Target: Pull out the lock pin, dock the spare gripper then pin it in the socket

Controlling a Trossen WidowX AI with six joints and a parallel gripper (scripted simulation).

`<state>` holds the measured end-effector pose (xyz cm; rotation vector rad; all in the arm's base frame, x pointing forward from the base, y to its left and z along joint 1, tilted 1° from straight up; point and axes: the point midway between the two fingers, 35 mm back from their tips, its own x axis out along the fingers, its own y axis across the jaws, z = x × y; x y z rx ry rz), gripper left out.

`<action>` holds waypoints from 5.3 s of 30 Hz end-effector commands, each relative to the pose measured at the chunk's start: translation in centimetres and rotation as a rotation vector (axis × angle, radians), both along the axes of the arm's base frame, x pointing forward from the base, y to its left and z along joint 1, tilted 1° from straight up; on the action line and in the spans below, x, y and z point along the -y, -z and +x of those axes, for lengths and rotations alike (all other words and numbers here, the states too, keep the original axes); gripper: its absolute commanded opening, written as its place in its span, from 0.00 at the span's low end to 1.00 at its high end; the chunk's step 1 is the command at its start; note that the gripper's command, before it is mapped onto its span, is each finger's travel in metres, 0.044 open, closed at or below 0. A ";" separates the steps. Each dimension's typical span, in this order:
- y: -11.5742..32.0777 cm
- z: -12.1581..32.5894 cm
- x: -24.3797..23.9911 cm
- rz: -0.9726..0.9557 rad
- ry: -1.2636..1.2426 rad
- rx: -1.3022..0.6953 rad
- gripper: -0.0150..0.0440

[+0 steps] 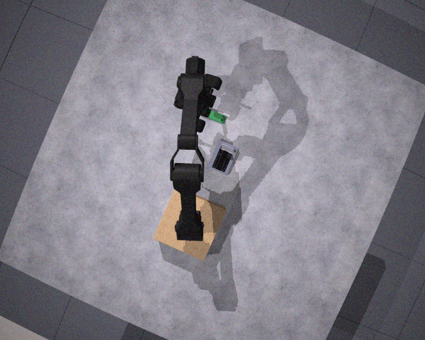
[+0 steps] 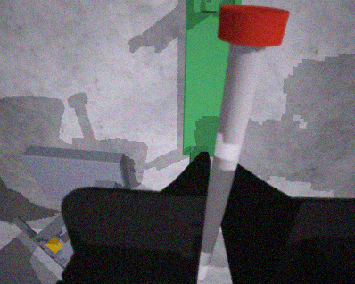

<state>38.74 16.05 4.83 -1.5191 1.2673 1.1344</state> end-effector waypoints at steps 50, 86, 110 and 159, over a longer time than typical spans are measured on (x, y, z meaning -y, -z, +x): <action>-0.4 -10.9 0.9 0.005 0.027 -0.008 0.25; 3.4 -10.6 2.6 0.007 0.030 -0.005 0.25; 3.5 -10.4 4.0 0.007 0.030 -0.006 0.25; 3.5 -10.0 6.9 0.007 0.031 -0.016 0.25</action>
